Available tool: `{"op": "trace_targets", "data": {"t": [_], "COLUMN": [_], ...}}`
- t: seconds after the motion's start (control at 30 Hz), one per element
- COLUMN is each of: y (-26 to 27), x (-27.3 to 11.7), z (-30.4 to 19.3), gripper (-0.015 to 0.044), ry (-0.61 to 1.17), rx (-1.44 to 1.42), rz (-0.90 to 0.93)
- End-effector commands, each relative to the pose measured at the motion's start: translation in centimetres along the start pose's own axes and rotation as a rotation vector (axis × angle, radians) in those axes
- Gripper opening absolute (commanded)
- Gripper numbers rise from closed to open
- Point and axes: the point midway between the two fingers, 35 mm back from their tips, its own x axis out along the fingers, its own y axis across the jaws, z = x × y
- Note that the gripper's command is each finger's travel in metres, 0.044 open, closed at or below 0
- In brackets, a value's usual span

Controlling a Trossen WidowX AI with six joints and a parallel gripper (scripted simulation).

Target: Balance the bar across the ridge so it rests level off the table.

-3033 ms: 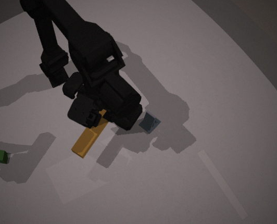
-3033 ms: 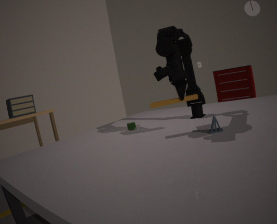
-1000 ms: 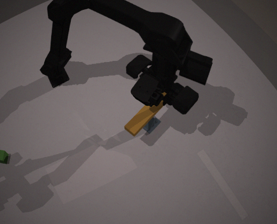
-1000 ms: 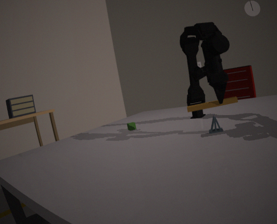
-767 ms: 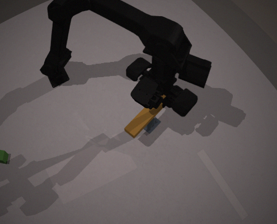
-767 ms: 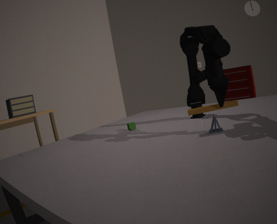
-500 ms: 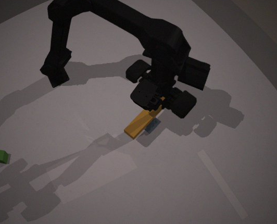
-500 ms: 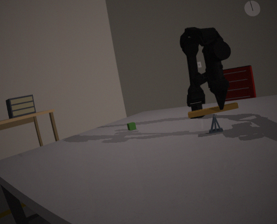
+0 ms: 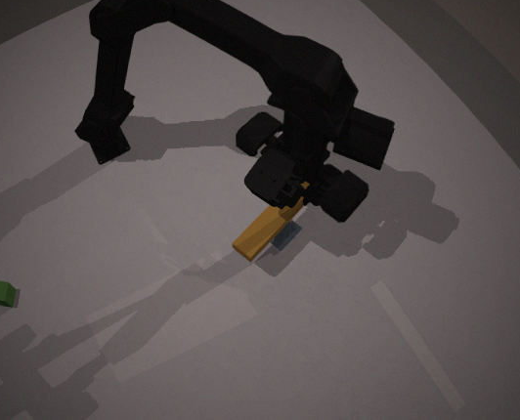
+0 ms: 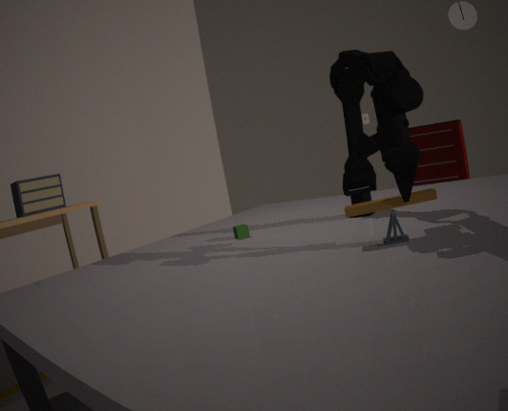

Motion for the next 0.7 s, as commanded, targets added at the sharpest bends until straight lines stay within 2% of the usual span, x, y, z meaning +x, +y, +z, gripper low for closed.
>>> {"op": "trace_targets", "data": {"t": [0.0, 0.67], "y": [0.03, 0.03], "x": [0.04, 0.21], "z": [-0.02, -0.01], "gripper": [0.0000, 0.0000], "ry": [0.003, 0.003], "rx": [0.002, 0.002], "rz": [0.000, 0.000]}}
